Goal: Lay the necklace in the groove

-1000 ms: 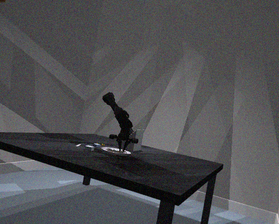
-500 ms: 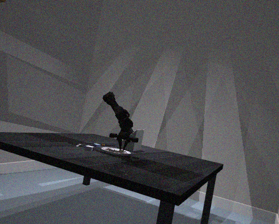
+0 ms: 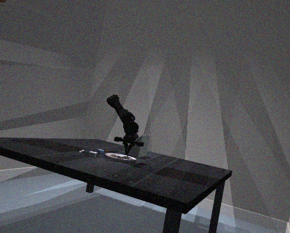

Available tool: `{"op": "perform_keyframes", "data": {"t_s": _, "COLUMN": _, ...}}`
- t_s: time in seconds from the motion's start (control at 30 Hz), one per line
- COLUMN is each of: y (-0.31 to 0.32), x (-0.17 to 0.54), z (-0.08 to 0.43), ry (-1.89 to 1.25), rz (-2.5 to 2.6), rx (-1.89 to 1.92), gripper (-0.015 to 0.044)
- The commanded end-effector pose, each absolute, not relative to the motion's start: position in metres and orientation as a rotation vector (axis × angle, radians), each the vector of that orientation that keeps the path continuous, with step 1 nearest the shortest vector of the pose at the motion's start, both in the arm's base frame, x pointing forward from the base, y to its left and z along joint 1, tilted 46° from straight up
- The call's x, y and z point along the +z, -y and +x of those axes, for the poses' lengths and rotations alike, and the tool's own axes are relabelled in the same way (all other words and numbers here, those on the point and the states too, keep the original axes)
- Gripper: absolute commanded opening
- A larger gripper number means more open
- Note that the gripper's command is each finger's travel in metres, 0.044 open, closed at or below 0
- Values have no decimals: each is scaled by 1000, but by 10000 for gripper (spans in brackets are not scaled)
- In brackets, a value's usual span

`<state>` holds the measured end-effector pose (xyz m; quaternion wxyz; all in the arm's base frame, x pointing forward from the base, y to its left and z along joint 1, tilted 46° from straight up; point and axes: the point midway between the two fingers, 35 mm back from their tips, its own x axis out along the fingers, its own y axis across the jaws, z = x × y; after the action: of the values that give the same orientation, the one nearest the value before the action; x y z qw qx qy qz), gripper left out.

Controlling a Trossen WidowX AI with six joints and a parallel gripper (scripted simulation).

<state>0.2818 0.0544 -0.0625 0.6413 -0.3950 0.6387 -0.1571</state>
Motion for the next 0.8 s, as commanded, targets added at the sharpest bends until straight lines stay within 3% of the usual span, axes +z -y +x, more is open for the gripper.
{"op": "perform_keyframes", "data": {"t_s": 0.0, "y": -49, "x": -62, "z": 269, "ry": -1466, "rz": -899, "rx": -359, "gripper": 0}}
{"op": "perform_keyframes", "data": {"t_s": 0.77, "y": -36, "x": -68, "z": 261, "ry": -1466, "rz": -900, "rx": -359, "gripper": 0}}
